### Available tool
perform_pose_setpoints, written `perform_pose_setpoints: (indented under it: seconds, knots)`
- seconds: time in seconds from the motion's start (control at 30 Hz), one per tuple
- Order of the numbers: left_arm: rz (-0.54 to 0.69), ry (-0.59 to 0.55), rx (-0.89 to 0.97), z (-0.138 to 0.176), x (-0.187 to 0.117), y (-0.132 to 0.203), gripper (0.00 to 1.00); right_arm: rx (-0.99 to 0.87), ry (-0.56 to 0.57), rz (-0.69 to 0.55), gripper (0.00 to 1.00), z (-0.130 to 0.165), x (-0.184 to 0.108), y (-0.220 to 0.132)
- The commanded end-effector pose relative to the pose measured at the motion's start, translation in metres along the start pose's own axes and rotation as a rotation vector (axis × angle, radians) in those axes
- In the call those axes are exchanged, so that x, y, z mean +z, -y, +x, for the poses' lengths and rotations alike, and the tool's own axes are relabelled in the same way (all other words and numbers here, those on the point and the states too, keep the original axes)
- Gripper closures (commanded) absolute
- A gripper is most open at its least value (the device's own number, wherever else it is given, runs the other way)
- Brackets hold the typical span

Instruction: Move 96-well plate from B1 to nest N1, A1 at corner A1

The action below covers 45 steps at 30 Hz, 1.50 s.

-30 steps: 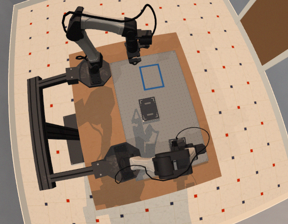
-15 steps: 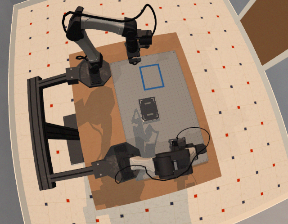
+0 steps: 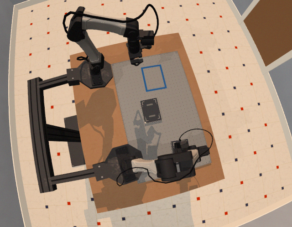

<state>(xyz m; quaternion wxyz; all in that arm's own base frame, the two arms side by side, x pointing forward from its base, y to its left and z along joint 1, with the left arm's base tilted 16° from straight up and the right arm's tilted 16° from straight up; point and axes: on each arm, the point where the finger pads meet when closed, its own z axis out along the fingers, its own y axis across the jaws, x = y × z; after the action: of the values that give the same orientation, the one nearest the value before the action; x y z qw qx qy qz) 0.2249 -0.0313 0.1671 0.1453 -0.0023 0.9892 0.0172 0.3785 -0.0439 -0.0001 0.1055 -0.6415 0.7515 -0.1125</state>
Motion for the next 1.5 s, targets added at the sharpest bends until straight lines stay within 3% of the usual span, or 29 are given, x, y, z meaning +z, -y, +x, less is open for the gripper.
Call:
perform_pose_setpoints:
  seconds: [0.0,1.47]
  knots:
    - [0.007,0.002,0.006,-0.0003,-0.0017,0.0008,0.0,-0.002,0.002,-0.046,1.0,0.0017,0.0156,-0.0152]
    - [0.007,0.002,0.006,-0.0003,-0.0017,0.0008,0.0,-0.002,0.002,-0.059,1.0,0.0019,0.0177,-0.0212]
